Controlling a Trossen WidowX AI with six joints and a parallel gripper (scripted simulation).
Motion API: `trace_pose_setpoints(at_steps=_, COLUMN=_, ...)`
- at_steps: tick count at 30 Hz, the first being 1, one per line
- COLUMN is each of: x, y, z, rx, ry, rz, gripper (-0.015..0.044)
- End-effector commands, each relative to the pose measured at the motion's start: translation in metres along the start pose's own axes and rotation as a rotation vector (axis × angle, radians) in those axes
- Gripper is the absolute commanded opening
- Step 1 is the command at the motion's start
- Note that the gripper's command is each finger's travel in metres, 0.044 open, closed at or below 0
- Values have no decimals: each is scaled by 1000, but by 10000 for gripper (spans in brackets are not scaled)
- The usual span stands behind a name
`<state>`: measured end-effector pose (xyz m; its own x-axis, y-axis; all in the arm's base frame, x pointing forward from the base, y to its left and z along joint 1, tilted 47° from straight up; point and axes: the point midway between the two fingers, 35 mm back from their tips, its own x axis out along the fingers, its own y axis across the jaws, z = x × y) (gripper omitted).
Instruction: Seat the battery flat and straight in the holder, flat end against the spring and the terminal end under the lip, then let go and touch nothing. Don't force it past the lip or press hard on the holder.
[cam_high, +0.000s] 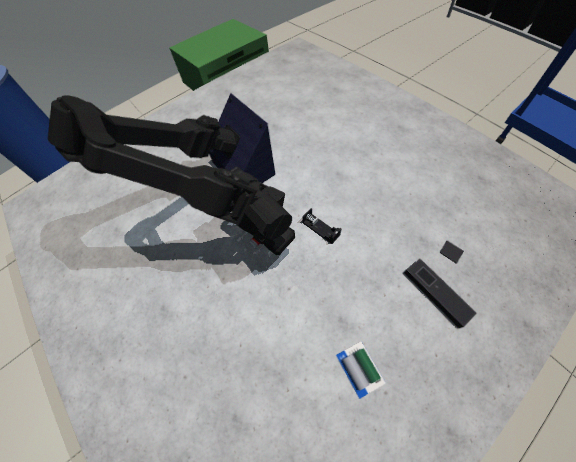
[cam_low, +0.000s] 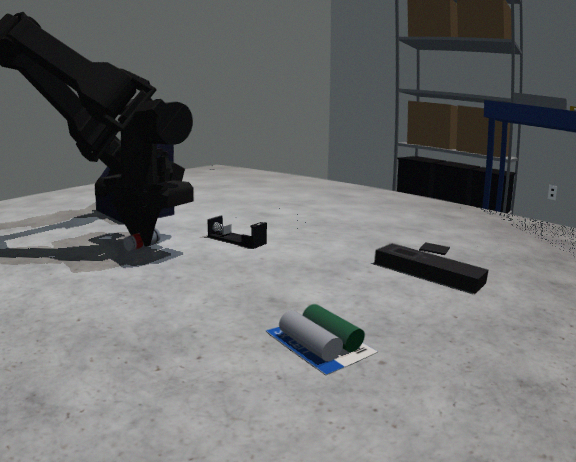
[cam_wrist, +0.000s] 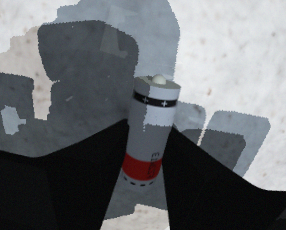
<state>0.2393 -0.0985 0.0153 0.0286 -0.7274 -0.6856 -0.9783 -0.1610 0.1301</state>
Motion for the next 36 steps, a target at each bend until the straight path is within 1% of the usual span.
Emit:
trace_pose_setpoints(at_steps=1, x=-4, y=-1, z=0, rx=-2, ry=2, rz=0, gripper=72)
trace_pose_setpoints(at_steps=7, x=-45, y=-1, z=0, rx=-2, ry=0, rz=0, gripper=72)
trace_pose_setpoints(at_steps=13, x=-51, y=-3, z=1, rx=25, ry=0, rz=-1, gripper=72)
trace_pose_setpoints(at_steps=36, x=-69, y=-68, z=57, rx=949, ry=-15, rz=-3, gripper=72)
